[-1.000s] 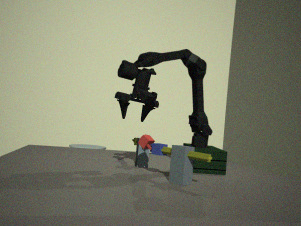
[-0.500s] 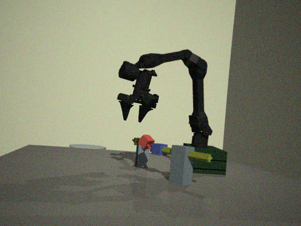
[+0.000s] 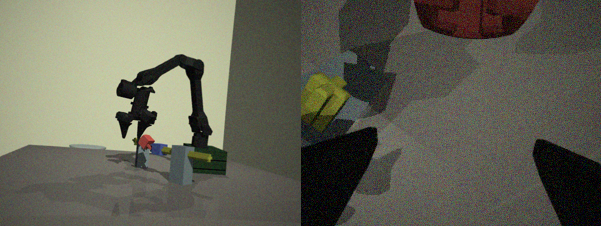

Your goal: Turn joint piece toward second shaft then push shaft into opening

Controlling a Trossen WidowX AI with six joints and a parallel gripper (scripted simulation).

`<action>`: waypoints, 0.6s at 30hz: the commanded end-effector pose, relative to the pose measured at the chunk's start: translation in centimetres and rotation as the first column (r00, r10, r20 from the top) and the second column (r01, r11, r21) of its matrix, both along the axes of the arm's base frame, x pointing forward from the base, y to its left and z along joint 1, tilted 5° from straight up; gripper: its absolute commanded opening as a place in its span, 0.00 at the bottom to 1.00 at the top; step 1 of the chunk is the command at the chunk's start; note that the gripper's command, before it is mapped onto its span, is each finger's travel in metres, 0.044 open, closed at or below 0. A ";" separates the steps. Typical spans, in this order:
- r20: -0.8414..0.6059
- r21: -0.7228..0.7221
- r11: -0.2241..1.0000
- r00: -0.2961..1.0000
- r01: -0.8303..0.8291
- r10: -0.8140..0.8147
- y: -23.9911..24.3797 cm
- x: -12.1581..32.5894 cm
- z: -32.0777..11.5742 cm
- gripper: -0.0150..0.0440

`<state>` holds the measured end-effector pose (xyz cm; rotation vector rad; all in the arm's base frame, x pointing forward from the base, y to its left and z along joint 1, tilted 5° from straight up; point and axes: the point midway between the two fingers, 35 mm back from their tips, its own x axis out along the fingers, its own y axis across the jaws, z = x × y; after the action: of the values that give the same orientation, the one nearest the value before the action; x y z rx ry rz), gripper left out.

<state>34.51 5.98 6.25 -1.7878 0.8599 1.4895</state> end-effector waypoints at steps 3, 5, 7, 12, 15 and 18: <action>0.002 -0.002 1.000 1.000 0.006 -0.006 0.7 -0.4 -0.8 1.00; 0.002 -0.001 1.000 1.000 0.006 -0.006 1.5 -0.9 -0.7 1.00; 0.001 -0.001 1.000 1.000 0.006 -0.006 2.4 -1.5 -0.7 1.00; 0.000 0.001 1.000 1.000 0.006 -0.006 4.4 -2.9 -0.6 1.00; 0.000 0.002 1.000 1.000 0.006 -0.006 5.5 -3.8 -0.6 1.00; 0.000 0.002 1.000 1.000 0.006 -0.006 5.8 -4.0 -0.6 1.00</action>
<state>30.98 11.43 5.66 -1.7844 0.8516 1.4948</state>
